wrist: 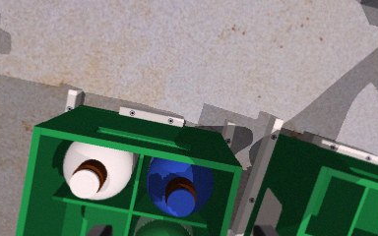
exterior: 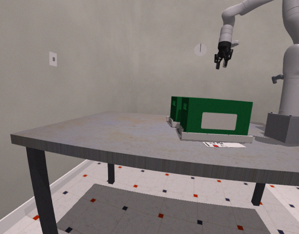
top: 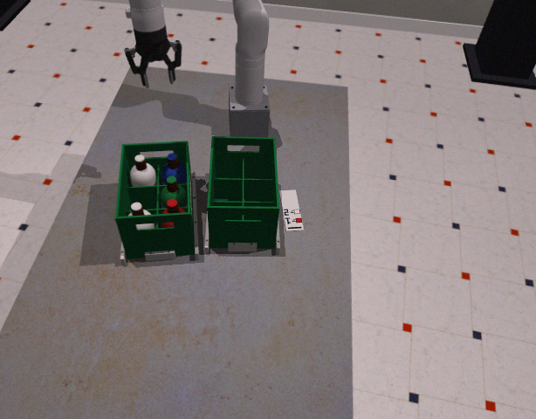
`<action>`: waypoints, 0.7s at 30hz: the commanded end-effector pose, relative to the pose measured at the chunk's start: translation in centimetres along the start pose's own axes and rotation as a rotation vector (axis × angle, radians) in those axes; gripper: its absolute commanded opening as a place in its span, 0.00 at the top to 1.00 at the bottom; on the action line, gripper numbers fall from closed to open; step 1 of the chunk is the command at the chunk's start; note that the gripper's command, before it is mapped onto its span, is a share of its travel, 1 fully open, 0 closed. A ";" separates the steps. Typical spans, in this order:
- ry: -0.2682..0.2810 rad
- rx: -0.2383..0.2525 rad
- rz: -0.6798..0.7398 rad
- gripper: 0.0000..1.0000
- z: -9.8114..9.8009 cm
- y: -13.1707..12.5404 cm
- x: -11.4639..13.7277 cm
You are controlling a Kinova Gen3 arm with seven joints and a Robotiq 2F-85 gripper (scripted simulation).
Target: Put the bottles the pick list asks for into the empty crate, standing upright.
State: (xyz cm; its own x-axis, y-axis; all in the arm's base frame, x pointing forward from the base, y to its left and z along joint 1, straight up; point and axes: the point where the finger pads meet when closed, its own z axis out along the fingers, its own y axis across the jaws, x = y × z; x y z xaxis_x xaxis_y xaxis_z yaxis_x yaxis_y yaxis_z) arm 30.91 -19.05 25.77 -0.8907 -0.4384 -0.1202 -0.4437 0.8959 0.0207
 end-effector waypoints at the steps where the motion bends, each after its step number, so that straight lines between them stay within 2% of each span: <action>1: 0.006 -0.004 0.026 0.33 0.1 0.6 -1.5; 3: 0.006 -0.004 0.026 0.33 0.1 0.6 -1.5; 18: 0.024 -0.023 0.166 0.33 0.9 4.4 -7.8; 21: 0.030 -0.027 0.198 0.33 0.9 4.7 -8.2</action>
State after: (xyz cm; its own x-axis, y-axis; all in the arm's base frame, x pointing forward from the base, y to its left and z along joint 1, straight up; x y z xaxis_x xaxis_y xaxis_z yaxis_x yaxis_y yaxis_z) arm 35.91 -11.65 25.87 -0.9534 -0.2875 -0.0915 -0.2937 0.9538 0.0635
